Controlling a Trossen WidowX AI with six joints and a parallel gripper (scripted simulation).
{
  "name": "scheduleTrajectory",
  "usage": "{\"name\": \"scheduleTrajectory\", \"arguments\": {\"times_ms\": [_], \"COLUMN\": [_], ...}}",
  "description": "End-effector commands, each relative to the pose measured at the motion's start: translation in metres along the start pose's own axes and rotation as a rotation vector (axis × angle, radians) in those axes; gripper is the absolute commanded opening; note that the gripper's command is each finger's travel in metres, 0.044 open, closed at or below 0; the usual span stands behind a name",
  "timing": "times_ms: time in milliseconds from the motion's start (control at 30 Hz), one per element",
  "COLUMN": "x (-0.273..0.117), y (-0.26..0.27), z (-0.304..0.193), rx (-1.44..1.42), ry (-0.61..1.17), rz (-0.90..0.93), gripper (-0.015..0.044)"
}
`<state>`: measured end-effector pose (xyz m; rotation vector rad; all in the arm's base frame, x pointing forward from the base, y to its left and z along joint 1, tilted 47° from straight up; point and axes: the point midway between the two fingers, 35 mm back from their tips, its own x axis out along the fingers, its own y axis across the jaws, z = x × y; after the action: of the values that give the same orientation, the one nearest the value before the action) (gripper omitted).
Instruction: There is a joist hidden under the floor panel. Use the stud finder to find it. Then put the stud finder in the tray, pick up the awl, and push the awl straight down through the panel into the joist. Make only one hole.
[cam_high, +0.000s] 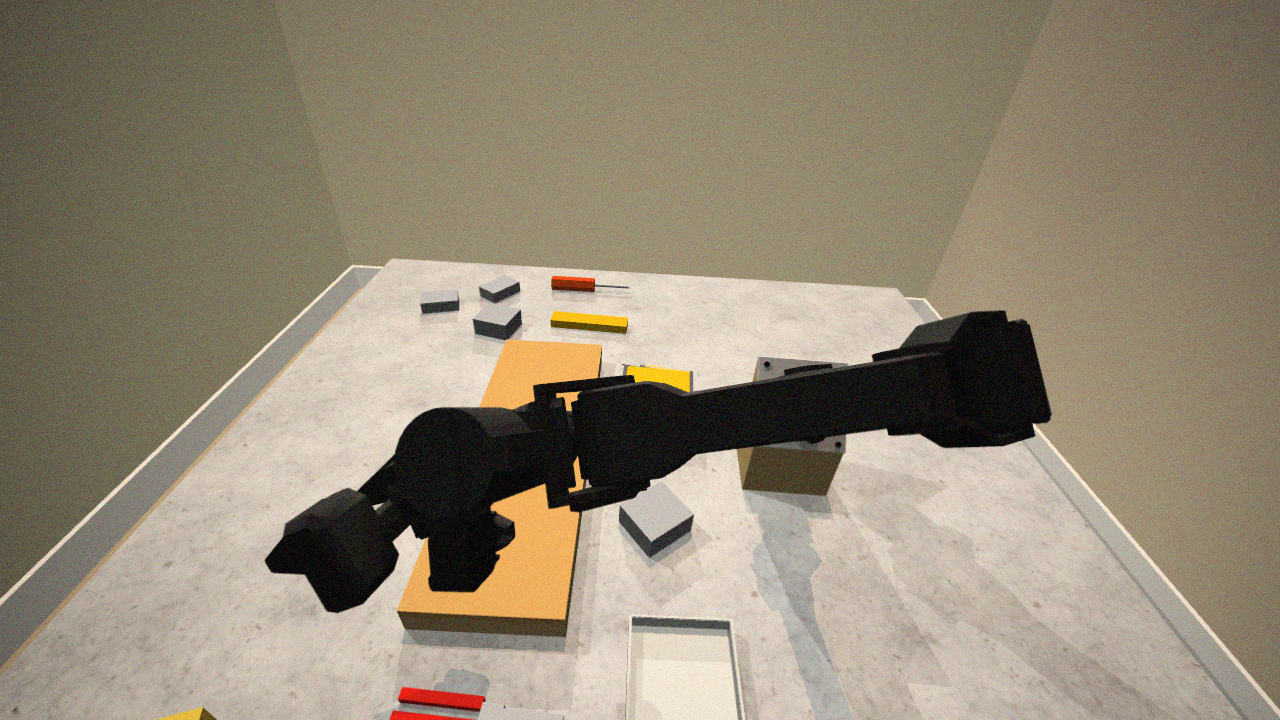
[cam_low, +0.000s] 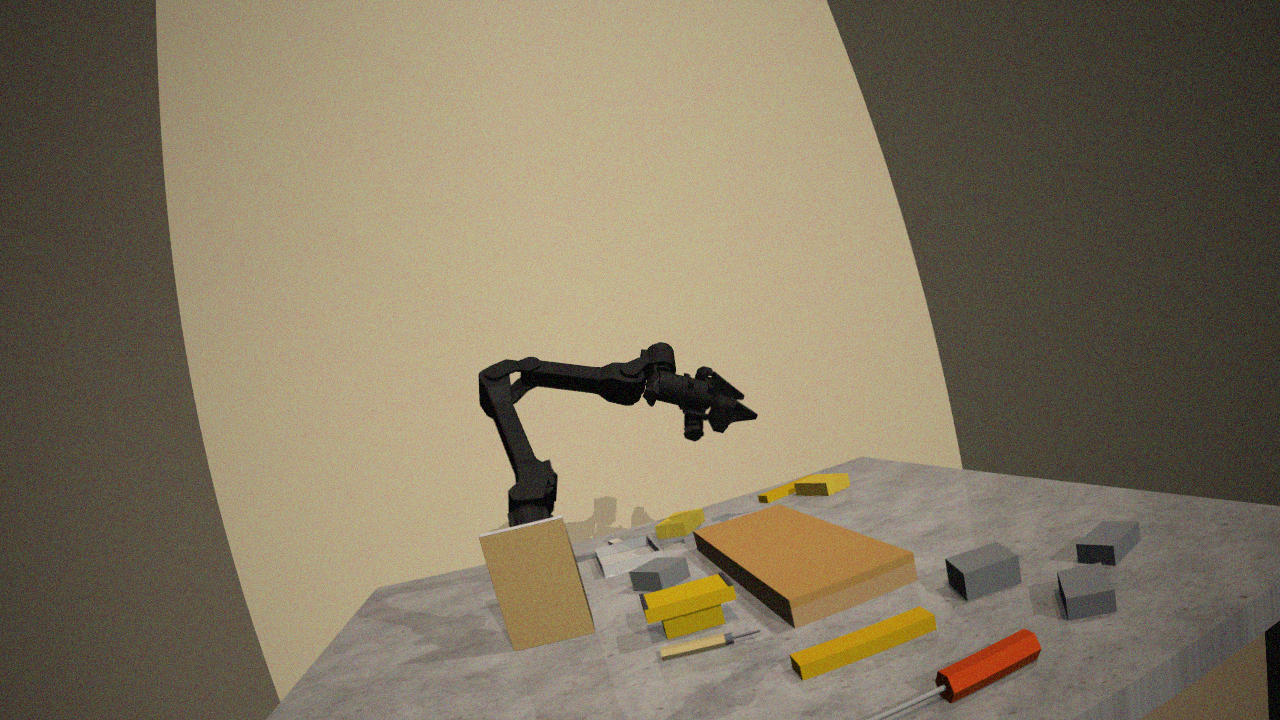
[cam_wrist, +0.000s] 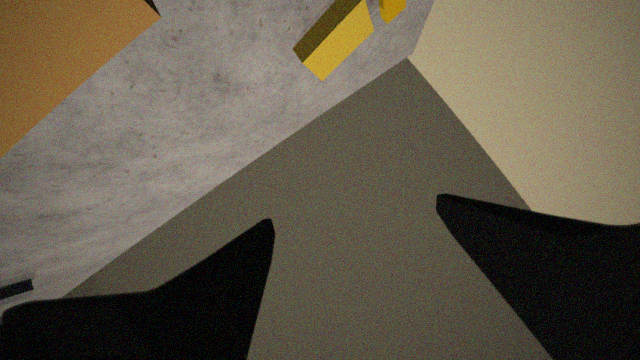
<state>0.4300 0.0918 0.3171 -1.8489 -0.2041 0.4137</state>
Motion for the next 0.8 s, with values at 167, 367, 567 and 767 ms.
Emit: {"name": "scheduleTrajectory", "arguments": {"times_ms": [167, 367, 567, 767], "x": [0.015, -0.005, -0.031, -0.082], "y": [0.156, 0.243, 0.303, 0.384], "z": [-0.041, -0.056, -0.06, -0.05], "rx": [0.384, 0.674, 0.928, 1.307], "ry": [0.039, 0.103, 0.17, 0.278], "rz": [0.416, 0.635, 0.79, 1.031], "gripper": [0.044, 0.044, 0.044, 0.044]}}
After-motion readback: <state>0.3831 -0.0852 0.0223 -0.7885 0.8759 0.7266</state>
